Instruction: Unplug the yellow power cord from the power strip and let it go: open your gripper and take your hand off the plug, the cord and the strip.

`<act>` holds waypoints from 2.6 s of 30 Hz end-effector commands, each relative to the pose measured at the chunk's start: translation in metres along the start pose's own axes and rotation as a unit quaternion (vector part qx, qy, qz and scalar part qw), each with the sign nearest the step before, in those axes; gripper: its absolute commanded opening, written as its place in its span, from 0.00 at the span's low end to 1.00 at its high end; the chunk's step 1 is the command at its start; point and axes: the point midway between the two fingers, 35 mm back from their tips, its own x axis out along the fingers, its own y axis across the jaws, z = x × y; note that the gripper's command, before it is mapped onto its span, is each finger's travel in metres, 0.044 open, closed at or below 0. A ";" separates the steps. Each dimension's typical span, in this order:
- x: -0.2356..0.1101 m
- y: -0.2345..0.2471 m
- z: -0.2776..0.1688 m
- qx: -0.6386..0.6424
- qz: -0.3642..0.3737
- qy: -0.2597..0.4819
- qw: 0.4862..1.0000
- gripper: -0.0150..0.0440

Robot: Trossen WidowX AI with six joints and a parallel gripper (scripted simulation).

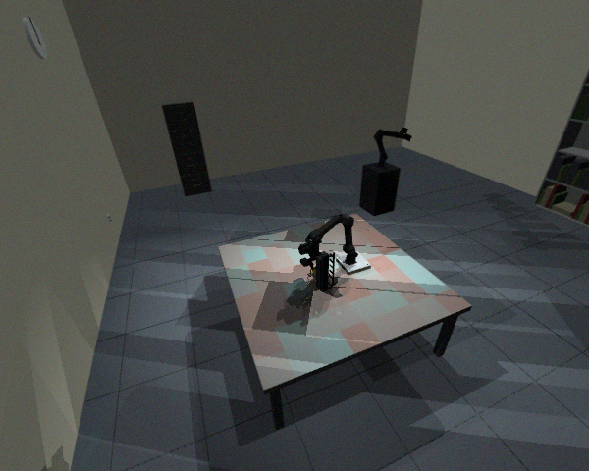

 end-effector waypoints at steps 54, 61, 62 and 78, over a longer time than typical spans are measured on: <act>0.003 -0.001 -0.001 0.002 -0.005 0.002 1.000 0.53; 0.003 -0.001 -0.001 0.002 -0.005 0.002 1.000 0.53; 0.003 -0.001 -0.001 0.002 -0.005 0.002 1.000 0.53; 0.000 0.000 0.000 0.000 0.000 0.000 1.000 0.35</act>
